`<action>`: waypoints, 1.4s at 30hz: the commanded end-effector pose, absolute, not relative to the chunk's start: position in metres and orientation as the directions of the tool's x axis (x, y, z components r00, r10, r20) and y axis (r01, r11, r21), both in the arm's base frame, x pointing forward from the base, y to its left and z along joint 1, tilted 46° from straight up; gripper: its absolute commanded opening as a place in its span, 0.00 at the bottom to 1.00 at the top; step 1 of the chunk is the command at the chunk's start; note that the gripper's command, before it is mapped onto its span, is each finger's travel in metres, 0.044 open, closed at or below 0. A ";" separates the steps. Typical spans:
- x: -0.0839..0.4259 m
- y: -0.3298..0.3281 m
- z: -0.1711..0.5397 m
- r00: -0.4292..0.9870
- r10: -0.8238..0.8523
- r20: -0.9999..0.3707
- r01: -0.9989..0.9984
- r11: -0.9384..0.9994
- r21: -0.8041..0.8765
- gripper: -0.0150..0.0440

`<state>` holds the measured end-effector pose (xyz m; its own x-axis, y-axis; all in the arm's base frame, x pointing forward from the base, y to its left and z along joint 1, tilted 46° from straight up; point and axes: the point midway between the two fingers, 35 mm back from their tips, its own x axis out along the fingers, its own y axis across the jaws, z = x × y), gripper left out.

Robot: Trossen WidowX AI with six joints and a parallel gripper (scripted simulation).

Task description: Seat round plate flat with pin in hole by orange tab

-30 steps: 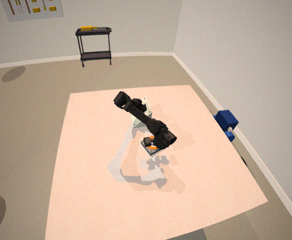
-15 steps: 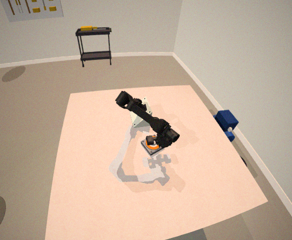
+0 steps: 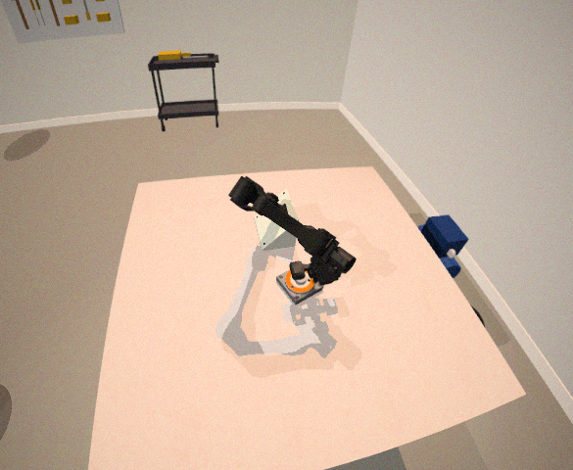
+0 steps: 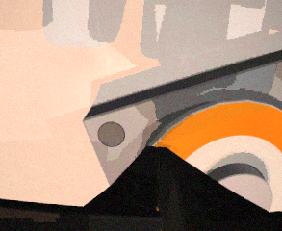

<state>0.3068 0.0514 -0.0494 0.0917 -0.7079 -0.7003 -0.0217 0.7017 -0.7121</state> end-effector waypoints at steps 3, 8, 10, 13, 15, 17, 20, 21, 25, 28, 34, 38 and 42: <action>0.298 0.052 -0.054 0.080 -0.709 -0.700 -0.023 0.701 -0.713 0.25; 0.293 0.052 -0.055 0.080 -0.709 -0.700 -0.023 0.701 -0.713 0.25; 0.291 0.052 -0.056 0.080 -0.709 -0.700 -0.023 0.701 -0.713 0.25; 0.287 0.053 -0.056 0.080 -0.709 -0.700 -0.023 0.701 -0.713 0.25; 0.285 0.053 -0.056 0.080 -0.709 -0.701 -0.024 0.701 -0.713 0.25; 0.283 0.053 -0.056 0.080 -0.709 -0.701 -0.024 0.701 -0.713 0.25; 0.282 0.053 -0.056 0.080 -0.709 -0.701 -0.024 0.701 -0.713 0.25; 0.281 0.053 -0.056 0.080 -0.709 -0.701 -0.024 0.701 -0.712 0.25; 0.278 0.054 -0.056 0.080 -0.709 -0.701 -0.024 0.701 -0.712 0.25; 0.276 0.054 -0.056 0.079 -0.709 -0.701 -0.024 0.701 -0.712 0.25; 0.274 0.054 -0.057 0.079 -0.709 -0.701 -0.024 0.701 -0.712 0.25; 0.273 0.067 -0.044 0.079 -0.708 -0.702 -0.024 0.703 -0.711 0.25; 0.268 0.083 -0.027 0.079 -0.708 -0.702 -0.025 0.703 -0.711 0.25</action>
